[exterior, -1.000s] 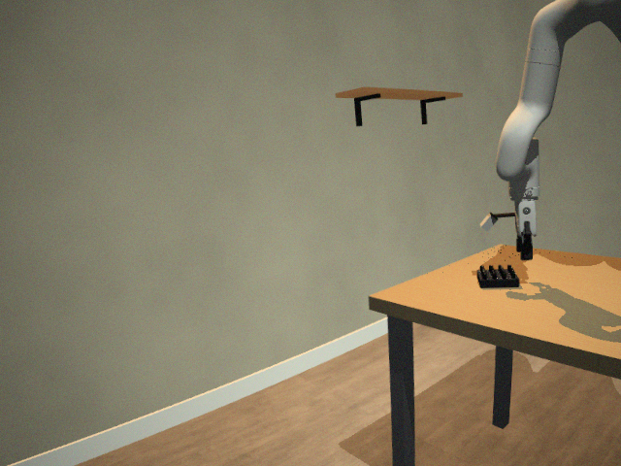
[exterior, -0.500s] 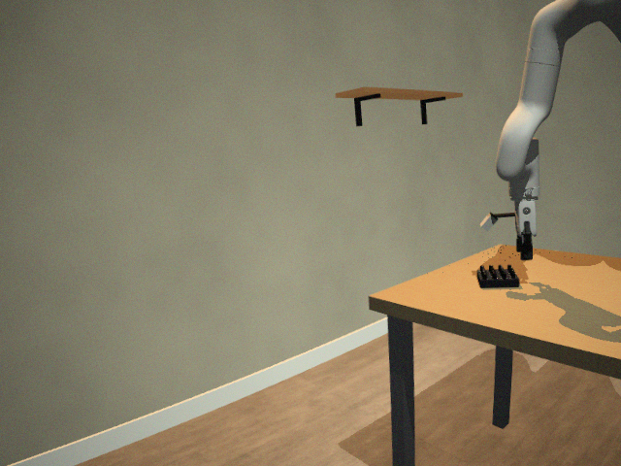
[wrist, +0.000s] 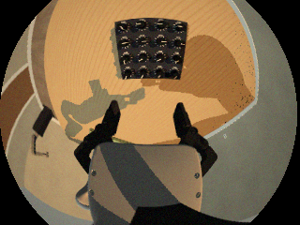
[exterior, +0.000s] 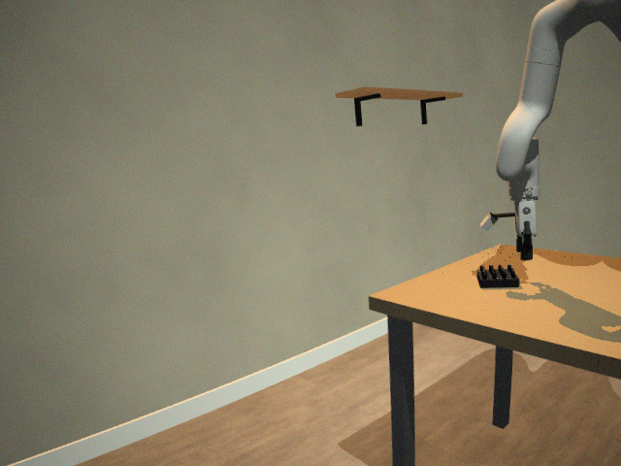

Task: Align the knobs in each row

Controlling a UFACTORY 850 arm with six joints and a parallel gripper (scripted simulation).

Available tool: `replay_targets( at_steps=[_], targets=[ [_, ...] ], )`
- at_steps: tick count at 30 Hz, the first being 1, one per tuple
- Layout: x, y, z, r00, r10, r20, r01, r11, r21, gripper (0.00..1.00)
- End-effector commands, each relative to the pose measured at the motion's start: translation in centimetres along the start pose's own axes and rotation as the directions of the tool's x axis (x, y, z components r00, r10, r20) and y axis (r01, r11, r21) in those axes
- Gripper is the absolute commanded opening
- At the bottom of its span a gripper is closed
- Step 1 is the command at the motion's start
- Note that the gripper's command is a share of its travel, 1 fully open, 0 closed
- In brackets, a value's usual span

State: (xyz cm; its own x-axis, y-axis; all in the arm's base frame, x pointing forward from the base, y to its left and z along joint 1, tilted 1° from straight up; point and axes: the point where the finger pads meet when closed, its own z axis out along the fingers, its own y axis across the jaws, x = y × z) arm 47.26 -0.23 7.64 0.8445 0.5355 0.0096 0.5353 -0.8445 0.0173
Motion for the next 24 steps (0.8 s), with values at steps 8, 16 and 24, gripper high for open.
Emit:
replay_targets(
  at_steps=[8, 16, 24],
  targets=[
    [0.1, 0.0, -0.1, 1.0, 0.0, -0.002, 0.0, 1.0, -0.001, 1.0],
    [0.7, -0.3, -0.2, 0.992, -0.129, -0.001, 0.129, 0.992, -0.001, 1.0],
    [1.8, -0.9, -0.6, 0.924, -0.382, -0.001, 0.382, 0.924, -0.001, 1.0]
  ],
)
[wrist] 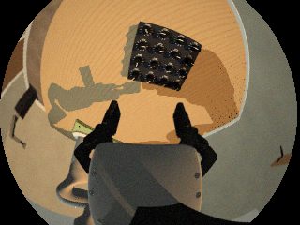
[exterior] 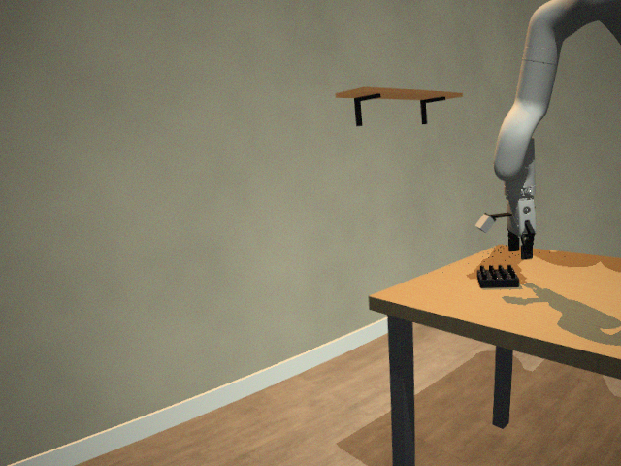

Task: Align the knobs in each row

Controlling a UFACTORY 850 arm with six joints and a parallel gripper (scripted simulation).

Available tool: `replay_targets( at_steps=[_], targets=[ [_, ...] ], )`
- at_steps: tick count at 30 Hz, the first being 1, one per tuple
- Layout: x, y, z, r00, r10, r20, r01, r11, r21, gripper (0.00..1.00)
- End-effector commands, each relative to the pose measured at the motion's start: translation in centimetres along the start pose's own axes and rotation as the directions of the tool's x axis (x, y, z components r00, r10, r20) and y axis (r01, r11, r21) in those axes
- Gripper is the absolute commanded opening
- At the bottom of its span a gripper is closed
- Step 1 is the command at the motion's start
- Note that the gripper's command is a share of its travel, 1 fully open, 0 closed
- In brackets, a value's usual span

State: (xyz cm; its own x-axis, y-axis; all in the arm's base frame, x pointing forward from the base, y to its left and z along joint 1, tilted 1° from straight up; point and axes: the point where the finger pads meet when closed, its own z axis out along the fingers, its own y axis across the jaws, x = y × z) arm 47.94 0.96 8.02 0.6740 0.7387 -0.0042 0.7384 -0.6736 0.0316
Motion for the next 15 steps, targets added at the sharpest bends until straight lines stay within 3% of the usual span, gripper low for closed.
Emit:
replay_targets(
  at_steps=[1, 6, 7, 15],
  targets=[
    [0.8, -0.1, -0.3, 0.988, -0.155, -0.012, 0.155, 0.988, 0.009, 1.0],
    [1.2, -0.2, -0.4, 0.97, -0.243, -0.013, 0.243, 0.97, 0.008, 1.0],
    [1.7, -0.3, -0.6, 0.945, -0.326, -0.013, 0.327, 0.945, 0.007, 1.0],
    [2.7, -0.7, -0.9, 0.851, -0.526, -0.014, 0.526, 0.851, 0.004, 1.0]
  ],
)
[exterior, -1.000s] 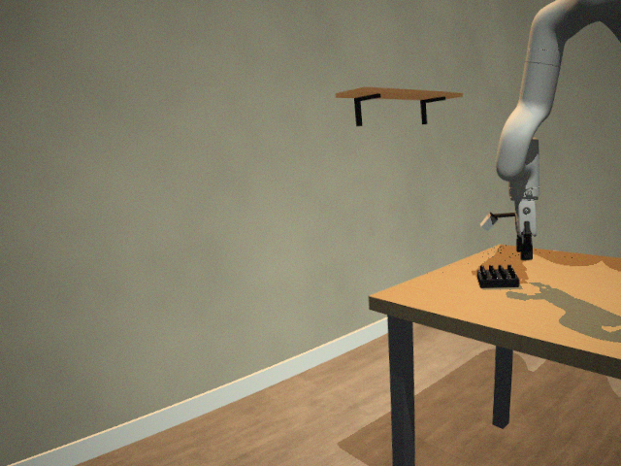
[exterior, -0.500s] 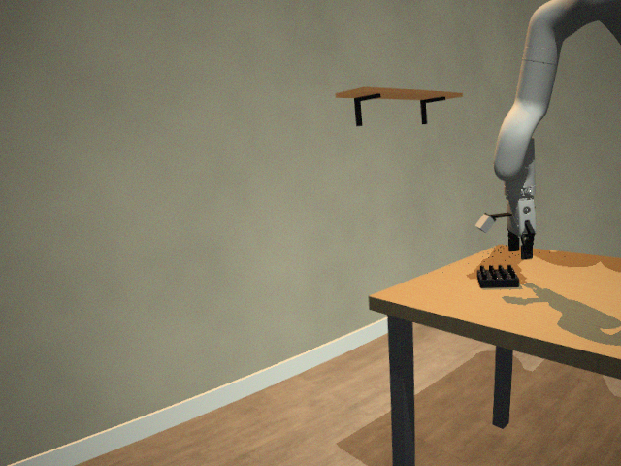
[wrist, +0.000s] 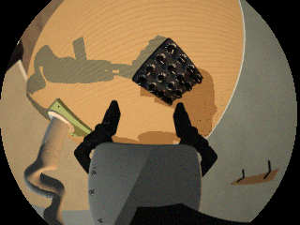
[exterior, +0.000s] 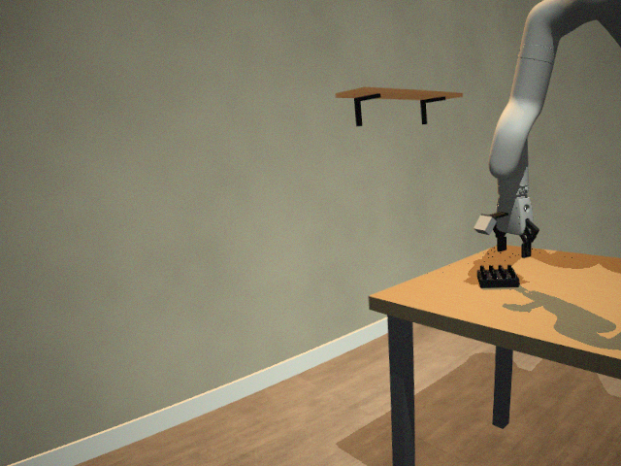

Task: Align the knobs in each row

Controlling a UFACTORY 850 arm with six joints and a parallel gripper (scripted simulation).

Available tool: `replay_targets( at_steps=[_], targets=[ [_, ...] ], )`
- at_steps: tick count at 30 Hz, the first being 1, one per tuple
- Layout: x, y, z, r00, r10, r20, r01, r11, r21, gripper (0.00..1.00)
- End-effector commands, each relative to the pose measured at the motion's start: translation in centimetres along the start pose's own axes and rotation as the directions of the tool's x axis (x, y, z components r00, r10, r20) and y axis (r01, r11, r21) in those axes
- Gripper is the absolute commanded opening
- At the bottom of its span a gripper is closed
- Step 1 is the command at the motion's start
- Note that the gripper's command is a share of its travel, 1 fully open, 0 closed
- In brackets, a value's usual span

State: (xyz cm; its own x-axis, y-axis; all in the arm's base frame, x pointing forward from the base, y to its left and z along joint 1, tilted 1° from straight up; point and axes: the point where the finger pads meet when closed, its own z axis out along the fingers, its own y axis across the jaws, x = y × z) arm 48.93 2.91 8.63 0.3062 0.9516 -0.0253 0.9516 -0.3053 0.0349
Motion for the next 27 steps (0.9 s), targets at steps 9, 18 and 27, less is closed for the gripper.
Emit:
replay_targets(
  at_steps=[9, 18, 27],
  targets=[
    [1.9, 0.3, -0.7, 0.93, -0.367, -0.026, 0.367, 0.93, 0.005, 1.0],
    [3.2, 0.4, -1.1, 0.808, -0.589, -0.026, 0.589, 0.808, -0.002, 1.0],
    [3.4, 0.4, -1.1, 0.786, -0.617, -0.026, 0.618, 0.787, -0.003, 0.19]
  ],
)
